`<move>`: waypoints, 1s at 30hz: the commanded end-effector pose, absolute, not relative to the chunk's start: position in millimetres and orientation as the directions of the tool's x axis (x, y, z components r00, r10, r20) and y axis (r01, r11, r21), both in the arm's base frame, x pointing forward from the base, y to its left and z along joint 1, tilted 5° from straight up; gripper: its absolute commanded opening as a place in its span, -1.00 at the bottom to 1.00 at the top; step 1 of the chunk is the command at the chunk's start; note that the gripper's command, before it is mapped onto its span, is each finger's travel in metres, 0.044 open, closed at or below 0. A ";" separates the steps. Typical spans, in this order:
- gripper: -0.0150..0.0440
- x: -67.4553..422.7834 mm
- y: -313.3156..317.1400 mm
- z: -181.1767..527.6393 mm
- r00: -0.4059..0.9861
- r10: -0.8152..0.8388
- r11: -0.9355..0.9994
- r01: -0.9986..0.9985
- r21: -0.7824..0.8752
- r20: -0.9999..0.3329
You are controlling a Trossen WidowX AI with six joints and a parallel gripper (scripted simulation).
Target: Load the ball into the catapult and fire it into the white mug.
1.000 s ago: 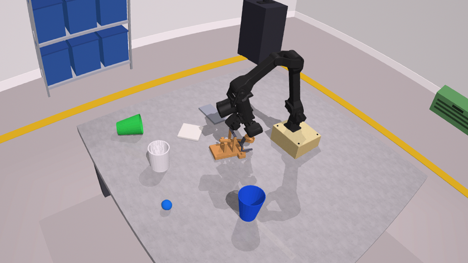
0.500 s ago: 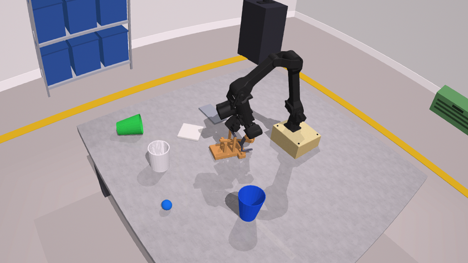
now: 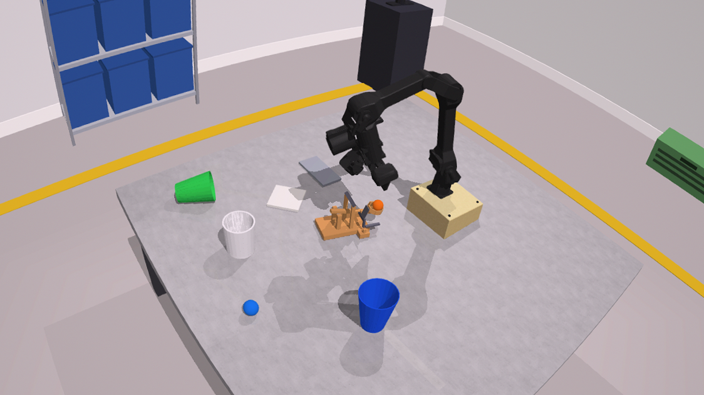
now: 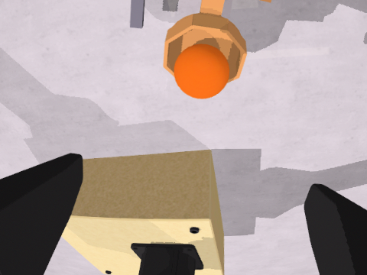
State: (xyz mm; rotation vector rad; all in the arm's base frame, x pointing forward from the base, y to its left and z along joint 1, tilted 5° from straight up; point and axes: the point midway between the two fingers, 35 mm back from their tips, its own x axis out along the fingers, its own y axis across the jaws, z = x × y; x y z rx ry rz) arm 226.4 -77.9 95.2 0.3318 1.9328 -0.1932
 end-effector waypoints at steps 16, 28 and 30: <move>1.00 359.7 -121.3 121.0 0.099 -0.021 0.930 0.367 0.017 -0.995; 1.00 469.4 -154.0 169.8 0.473 -0.145 0.915 0.398 0.063 -0.869; 1.00 485.8 -158.7 180.9 0.529 -0.163 0.914 0.400 0.075 -0.833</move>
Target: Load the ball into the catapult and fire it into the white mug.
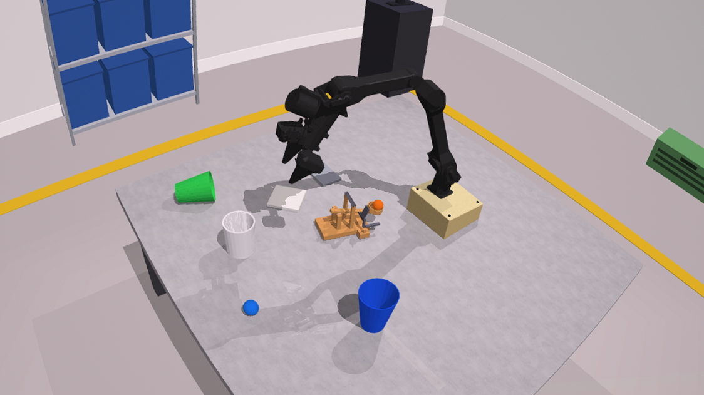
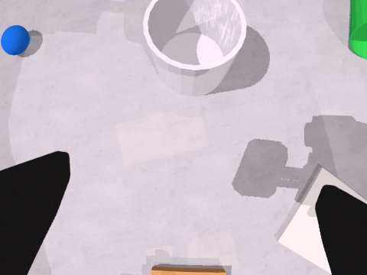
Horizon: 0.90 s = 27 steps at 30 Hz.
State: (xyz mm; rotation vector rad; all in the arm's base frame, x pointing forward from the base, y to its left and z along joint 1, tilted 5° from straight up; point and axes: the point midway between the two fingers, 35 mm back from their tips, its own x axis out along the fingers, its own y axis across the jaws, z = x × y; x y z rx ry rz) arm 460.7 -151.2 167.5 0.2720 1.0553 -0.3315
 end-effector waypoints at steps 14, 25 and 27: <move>1.00 512.8 -166.0 202.0 0.621 -0.192 0.911 0.400 0.097 -0.760; 1.00 508.2 -175.3 200.3 0.615 -0.206 0.904 0.417 0.093 -0.761; 0.82 508.2 -175.3 200.3 0.615 -0.206 0.904 0.417 0.093 -0.761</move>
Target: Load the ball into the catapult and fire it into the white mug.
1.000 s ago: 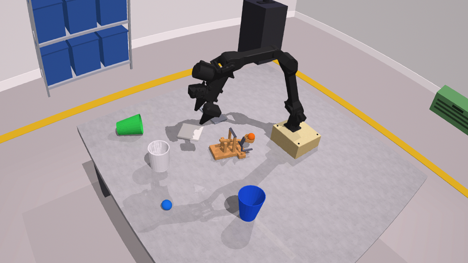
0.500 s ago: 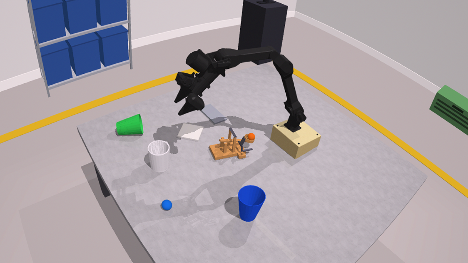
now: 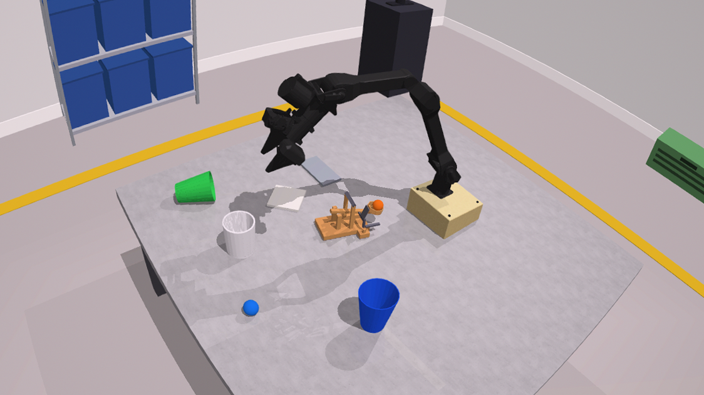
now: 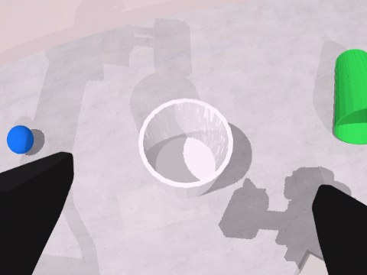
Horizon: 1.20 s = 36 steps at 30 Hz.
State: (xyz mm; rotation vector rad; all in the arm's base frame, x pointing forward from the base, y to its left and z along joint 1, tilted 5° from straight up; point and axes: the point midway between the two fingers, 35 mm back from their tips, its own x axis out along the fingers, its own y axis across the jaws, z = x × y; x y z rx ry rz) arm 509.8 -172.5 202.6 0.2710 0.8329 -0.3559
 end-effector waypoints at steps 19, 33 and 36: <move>-0.49 508.2 -175.3 200.3 0.615 -0.206 0.904 0.417 0.093 -0.761; -0.49 488.2 -137.2 164.9 0.490 -0.193 0.954 0.297 -0.046 -0.850; -0.49 479.4 -124.5 153.5 0.443 -0.193 0.966 0.243 -0.090 -0.875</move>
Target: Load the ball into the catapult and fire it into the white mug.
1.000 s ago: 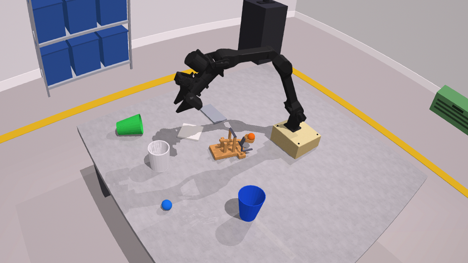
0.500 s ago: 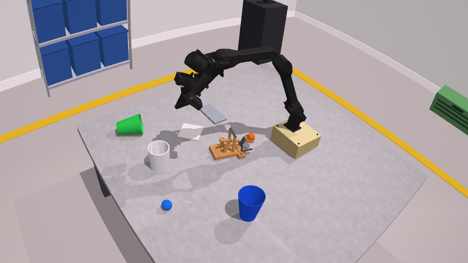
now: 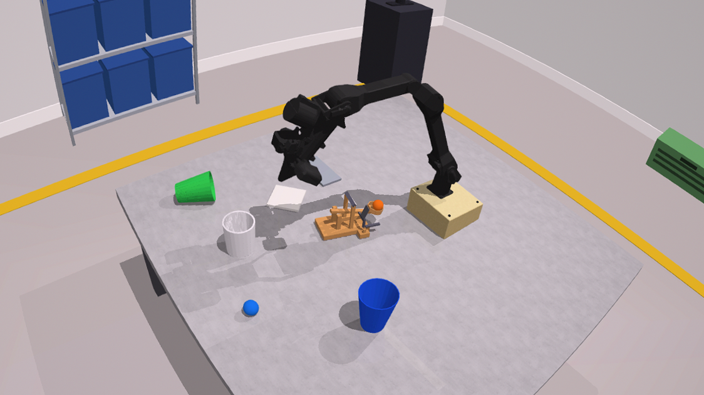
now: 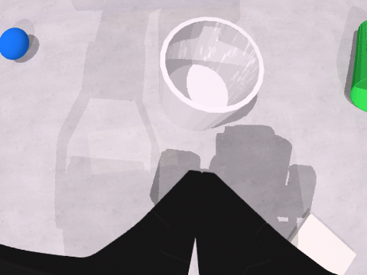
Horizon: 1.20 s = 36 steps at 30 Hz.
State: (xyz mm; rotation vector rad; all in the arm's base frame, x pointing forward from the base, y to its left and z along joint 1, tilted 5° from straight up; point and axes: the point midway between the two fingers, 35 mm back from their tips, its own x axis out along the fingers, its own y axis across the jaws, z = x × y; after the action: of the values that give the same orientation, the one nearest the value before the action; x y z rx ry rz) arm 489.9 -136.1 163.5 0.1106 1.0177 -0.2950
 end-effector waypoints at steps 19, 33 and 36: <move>-0.49 407.8 -57.4 97.0 0.135 -0.252 0.940 -0.203 -0.276 -0.958; -0.49 345.2 -26.0 74.0 -0.066 -0.363 0.782 -0.564 -0.265 -0.929; -0.49 331.6 -21.5 71.1 -0.103 -0.393 0.733 -0.635 -0.244 -0.914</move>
State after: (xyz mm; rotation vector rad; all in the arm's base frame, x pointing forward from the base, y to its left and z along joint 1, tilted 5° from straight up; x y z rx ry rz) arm 346.7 -25.2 72.7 -0.7405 1.6797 0.1956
